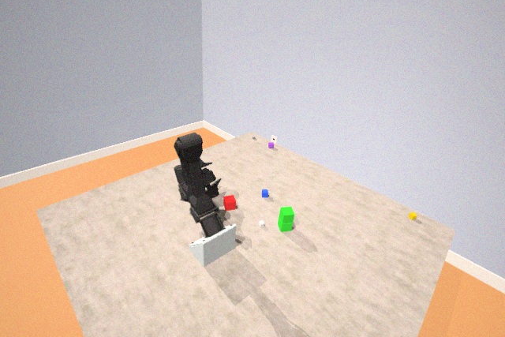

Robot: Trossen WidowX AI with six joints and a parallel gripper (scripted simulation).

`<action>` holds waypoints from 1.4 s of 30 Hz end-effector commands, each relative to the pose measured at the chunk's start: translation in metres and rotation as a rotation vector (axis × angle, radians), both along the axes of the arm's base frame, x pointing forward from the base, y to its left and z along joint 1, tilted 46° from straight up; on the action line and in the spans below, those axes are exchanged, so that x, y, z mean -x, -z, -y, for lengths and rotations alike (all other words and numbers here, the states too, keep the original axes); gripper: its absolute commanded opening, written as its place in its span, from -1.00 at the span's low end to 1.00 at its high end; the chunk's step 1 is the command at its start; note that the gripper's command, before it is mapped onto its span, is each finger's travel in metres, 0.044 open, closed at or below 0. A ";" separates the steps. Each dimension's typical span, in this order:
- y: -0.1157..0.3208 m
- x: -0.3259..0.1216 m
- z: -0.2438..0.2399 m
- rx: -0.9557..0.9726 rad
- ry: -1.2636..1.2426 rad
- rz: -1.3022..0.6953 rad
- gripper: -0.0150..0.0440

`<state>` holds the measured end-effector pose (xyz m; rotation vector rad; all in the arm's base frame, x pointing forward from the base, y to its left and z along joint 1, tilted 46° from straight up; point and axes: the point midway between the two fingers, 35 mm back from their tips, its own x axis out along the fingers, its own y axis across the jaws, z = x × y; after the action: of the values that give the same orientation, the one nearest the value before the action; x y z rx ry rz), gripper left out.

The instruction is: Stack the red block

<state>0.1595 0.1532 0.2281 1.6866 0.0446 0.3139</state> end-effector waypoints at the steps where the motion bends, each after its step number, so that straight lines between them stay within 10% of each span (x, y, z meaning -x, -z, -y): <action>1: 0.000 0.000 0.000 0.003 0.001 0.001 0.95; 21: -0.012 -0.051 -0.020 0.547 0.070 0.101 1.00; 42: 0.077 -0.127 0.007 1.343 -0.231 -0.246 1.00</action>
<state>0.2814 0.1546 0.1620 0.4311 0.4317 0.1735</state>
